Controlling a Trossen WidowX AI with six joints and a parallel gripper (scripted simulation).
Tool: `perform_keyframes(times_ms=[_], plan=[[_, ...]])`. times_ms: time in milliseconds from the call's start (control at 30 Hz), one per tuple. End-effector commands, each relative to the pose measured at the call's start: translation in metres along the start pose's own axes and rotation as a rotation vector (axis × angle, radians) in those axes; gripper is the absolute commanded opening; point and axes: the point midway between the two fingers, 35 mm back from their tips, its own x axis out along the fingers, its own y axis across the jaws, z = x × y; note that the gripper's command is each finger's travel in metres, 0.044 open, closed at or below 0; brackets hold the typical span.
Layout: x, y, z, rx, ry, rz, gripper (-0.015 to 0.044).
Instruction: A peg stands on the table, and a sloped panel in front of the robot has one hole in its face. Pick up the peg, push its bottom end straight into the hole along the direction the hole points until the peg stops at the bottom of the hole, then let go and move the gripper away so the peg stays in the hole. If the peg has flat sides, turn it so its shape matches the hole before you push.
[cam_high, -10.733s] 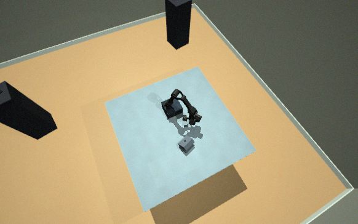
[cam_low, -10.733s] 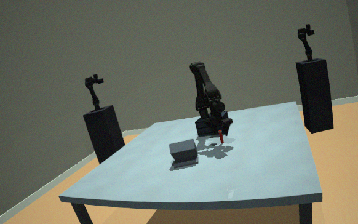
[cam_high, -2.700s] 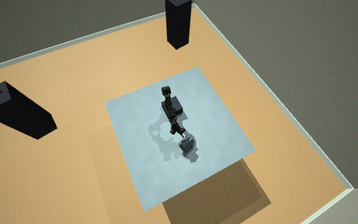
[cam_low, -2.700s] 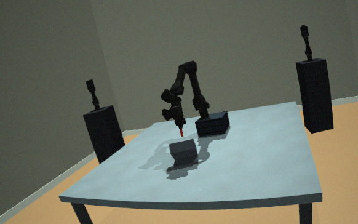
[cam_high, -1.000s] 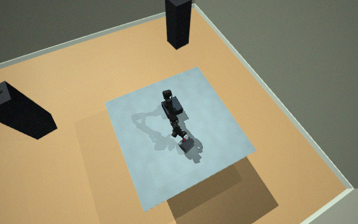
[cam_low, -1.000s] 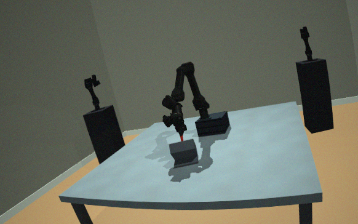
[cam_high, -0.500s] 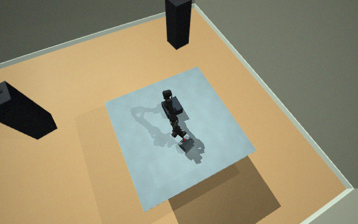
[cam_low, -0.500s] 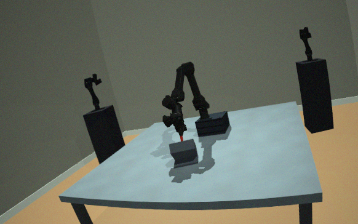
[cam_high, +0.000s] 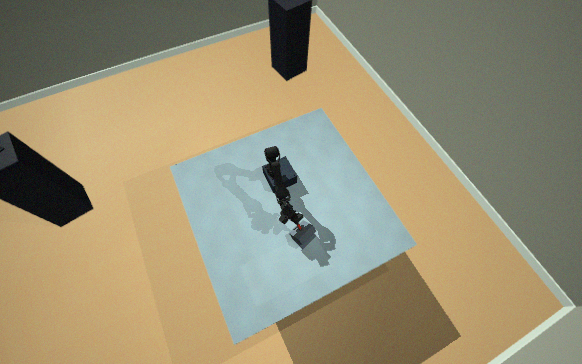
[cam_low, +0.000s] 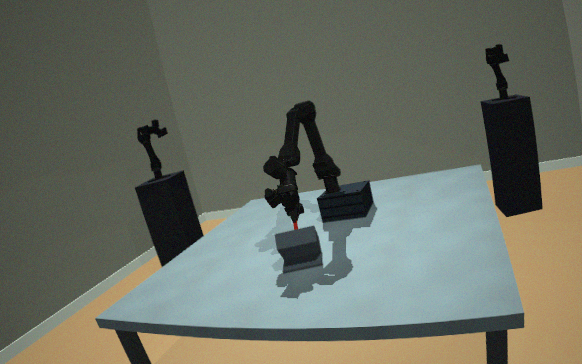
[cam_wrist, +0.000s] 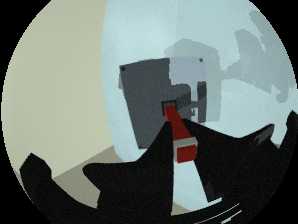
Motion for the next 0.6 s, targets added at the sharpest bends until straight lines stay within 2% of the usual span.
perform_keyframes(times_ms=[0, 567], plan=[[0.0027, -0.0008, 0.0001, 0.001, 0.001, -0.003, 0.0], [0.0071, -0.001, 0.0007, 0.001, 0.001, -0.003, 0.0]])
